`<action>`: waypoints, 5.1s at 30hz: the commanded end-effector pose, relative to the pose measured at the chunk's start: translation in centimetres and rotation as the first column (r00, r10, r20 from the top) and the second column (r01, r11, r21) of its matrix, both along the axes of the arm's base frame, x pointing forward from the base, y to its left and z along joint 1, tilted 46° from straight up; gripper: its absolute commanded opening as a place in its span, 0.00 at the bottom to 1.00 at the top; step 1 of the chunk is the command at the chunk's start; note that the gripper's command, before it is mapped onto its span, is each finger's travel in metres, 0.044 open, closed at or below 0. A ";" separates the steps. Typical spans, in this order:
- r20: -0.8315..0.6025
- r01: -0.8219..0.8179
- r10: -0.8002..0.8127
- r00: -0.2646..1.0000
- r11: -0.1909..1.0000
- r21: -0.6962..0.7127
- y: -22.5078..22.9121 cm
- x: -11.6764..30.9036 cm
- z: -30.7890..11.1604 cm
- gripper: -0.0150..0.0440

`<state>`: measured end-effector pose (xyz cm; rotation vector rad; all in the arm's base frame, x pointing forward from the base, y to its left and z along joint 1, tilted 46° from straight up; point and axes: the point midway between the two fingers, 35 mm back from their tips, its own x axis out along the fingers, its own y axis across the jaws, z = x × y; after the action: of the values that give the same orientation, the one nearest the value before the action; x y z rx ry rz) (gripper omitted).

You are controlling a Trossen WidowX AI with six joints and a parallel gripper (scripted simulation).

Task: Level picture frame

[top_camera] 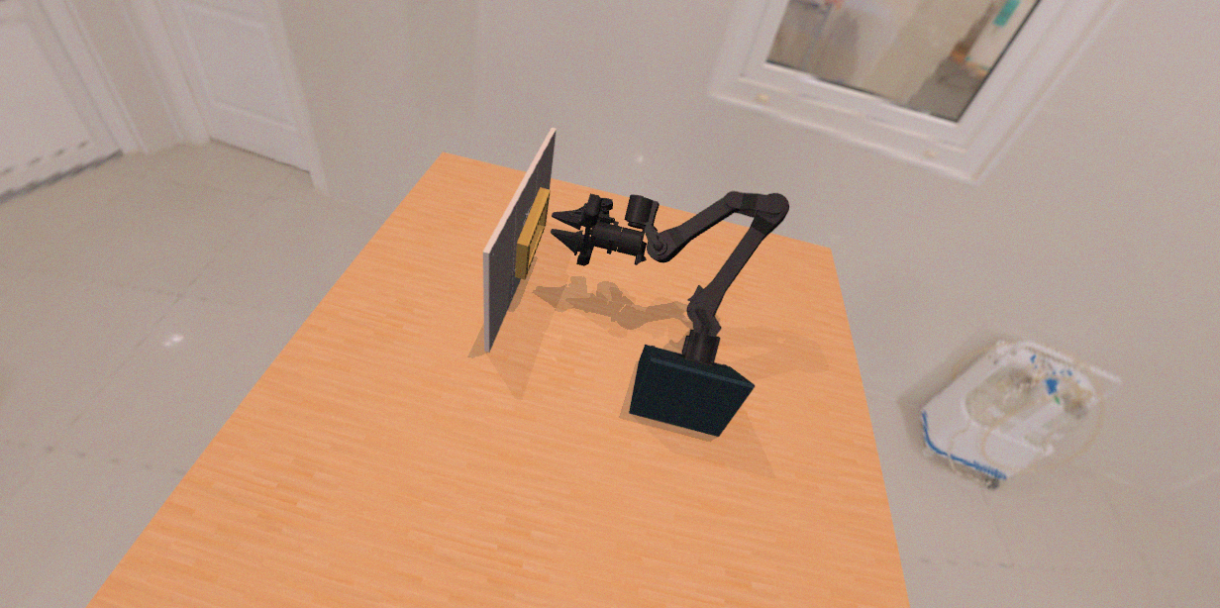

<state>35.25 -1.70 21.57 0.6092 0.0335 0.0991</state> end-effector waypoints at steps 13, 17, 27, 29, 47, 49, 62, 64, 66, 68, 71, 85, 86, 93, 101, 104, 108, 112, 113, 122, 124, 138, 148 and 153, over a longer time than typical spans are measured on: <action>0.006 0.004 -0.004 1.000 1.000 0.004 0.1 1.7 0.3 0.69; 0.006 0.004 -0.004 1.000 1.000 0.004 0.1 2.3 0.3 0.69; 0.007 0.004 -0.004 1.000 1.000 0.004 0.3 3.9 0.2 0.69; 0.007 0.004 -0.004 1.000 1.000 0.004 0.3 4.0 0.2 0.69; 0.007 0.004 -0.004 1.000 1.000 0.004 0.3 4.0 0.2 0.69; 0.007 0.004 -0.004 1.000 1.000 0.004 0.3 4.0 0.2 0.69; 0.007 0.004 -0.004 1.000 1.000 0.004 0.3 4.0 0.2 0.69; 0.007 0.004 -0.004 1.000 1.000 0.004 0.3 4.1 0.3 0.69; 0.007 0.004 -0.004 1.000 1.000 0.004 0.3 4.1 0.3 0.69; 0.007 0.004 -0.004 1.000 1.000 0.004 0.3 4.1 0.3 0.65; 0.007 0.004 -0.004 1.000 1.000 0.004 0.3 4.1 0.3 0.52; 0.007 0.004 -0.004 1.000 1.000 0.004 0.3 4.1 0.3 0.25; 0.007 0.004 -0.004 1.000 1.000 0.004 0.3 4.1 0.3 0.25; 0.007 0.004 -0.004 1.000 1.000 0.004 0.4 4.0 0.3 0.25; 0.007 0.004 -0.004 1.000 1.000 0.004 0.6 4.0 0.4 0.25; 0.007 0.004 -0.004 1.000 1.000 0.004 0.7 4.0 0.5 0.25; 0.007 0.004 -0.004 1.000 1.000 0.005 0.8 4.0 0.6 0.25; 0.007 0.004 -0.004 1.000 1.000 0.005 0.9 4.0 0.6 0.25; 0.007 0.004 -0.004 1.000 1.000 0.005 0.9 4.0 0.7 0.25; 0.007 0.004 -0.004 1.000 1.000 0.005 1.2 4.0 0.8 0.25; 0.007 0.004 -0.004 1.000 1.000 0.005 1.2 4.0 0.8 0.25; 0.007 0.004 -0.004 1.000 1.000 0.005 1.3 3.9 0.9 0.25; 0.007 0.004 -0.004 1.000 1.000 0.005 1.2 4.0 0.8 0.25; 0.007 0.004 -0.004 1.000 1.000 0.005 1.2 4.0 0.8 0.25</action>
<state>39.19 -0.71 22.04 0.6112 0.0338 0.0832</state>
